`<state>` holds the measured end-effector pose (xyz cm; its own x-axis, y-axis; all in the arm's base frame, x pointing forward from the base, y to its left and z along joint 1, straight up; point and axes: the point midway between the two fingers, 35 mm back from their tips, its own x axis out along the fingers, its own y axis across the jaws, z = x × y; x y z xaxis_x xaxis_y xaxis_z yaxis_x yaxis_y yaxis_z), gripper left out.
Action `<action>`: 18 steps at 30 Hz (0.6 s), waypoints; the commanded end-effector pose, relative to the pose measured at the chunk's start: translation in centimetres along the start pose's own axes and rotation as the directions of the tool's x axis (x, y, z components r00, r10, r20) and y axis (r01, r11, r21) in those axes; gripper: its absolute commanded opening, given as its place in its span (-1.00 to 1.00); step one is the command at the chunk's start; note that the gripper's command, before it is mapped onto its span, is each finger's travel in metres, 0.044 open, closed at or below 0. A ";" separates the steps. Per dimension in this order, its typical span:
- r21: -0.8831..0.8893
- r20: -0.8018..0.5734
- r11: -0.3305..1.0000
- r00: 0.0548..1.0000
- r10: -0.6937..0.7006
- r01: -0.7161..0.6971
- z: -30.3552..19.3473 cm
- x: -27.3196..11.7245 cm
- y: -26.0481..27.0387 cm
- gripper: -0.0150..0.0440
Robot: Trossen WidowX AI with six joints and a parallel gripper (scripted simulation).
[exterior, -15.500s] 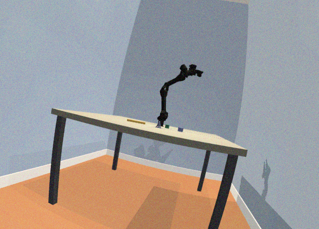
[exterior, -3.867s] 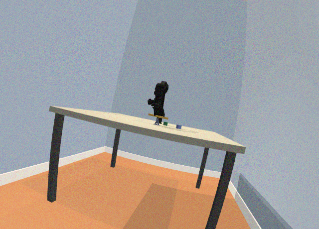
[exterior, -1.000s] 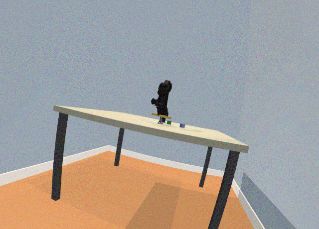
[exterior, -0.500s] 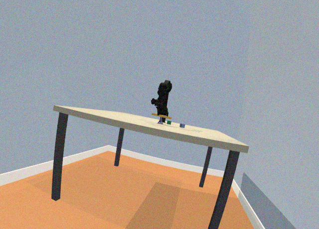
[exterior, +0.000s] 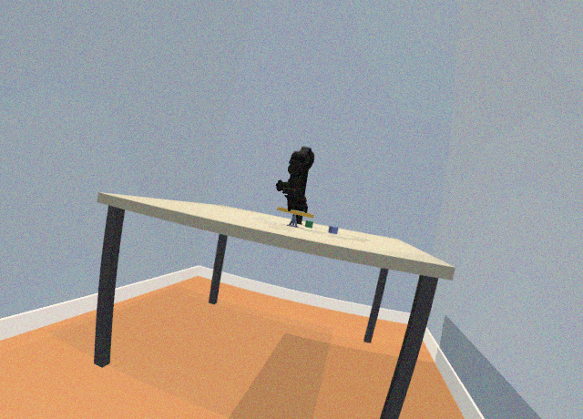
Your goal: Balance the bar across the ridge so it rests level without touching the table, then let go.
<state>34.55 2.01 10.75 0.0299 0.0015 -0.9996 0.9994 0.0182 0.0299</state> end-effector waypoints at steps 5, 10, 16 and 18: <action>0.005 0.000 1.000 1.000 -0.002 0.002 0.0 0.3 0.0 -0.49; 0.005 0.000 1.000 1.000 -0.002 0.002 0.0 0.3 0.0 -0.49; 0.005 0.000 1.000 1.000 -0.002 0.002 0.0 0.4 0.0 -0.49; 0.005 0.000 1.000 1.000 -0.002 0.002 0.0 0.4 0.0 -0.49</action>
<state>34.55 1.99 10.66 0.0307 0.0015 -0.9995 0.9994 0.0177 0.0307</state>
